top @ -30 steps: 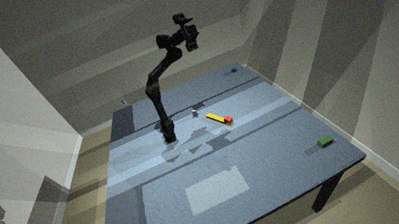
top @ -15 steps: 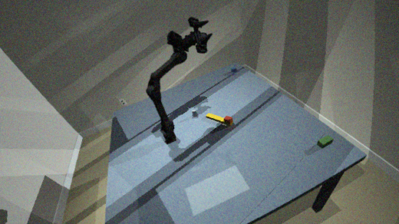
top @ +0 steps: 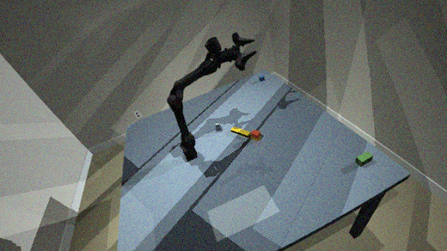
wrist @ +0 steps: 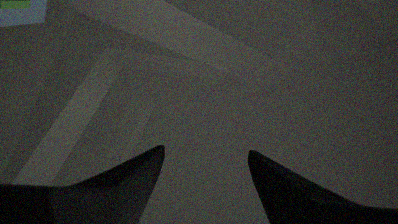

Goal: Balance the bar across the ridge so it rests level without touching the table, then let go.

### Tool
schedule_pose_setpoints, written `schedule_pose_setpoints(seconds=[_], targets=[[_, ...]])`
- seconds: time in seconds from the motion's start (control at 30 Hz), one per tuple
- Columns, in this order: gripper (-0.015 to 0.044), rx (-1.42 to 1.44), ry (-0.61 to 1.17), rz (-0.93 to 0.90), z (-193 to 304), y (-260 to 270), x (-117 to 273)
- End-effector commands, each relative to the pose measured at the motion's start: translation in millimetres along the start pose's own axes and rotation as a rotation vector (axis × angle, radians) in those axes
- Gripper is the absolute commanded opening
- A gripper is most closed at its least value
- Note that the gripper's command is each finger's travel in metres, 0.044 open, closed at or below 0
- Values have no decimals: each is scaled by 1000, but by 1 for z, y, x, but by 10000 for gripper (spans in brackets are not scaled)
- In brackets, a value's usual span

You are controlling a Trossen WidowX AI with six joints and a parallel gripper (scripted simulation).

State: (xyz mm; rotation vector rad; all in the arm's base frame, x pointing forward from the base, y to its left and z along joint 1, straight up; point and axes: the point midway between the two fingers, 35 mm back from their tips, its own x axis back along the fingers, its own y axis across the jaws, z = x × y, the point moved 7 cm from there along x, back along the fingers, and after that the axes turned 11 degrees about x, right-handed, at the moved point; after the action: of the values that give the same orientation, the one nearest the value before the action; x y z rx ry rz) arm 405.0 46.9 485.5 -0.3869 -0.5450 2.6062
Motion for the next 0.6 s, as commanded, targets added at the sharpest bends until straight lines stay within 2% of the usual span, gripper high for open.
schedule_pose_setpoints(seconds=[0.0,0.57], targets=[[315,51,-101,2,-23,8,-7],[315,199,-645,-82,-120,68,-12]])
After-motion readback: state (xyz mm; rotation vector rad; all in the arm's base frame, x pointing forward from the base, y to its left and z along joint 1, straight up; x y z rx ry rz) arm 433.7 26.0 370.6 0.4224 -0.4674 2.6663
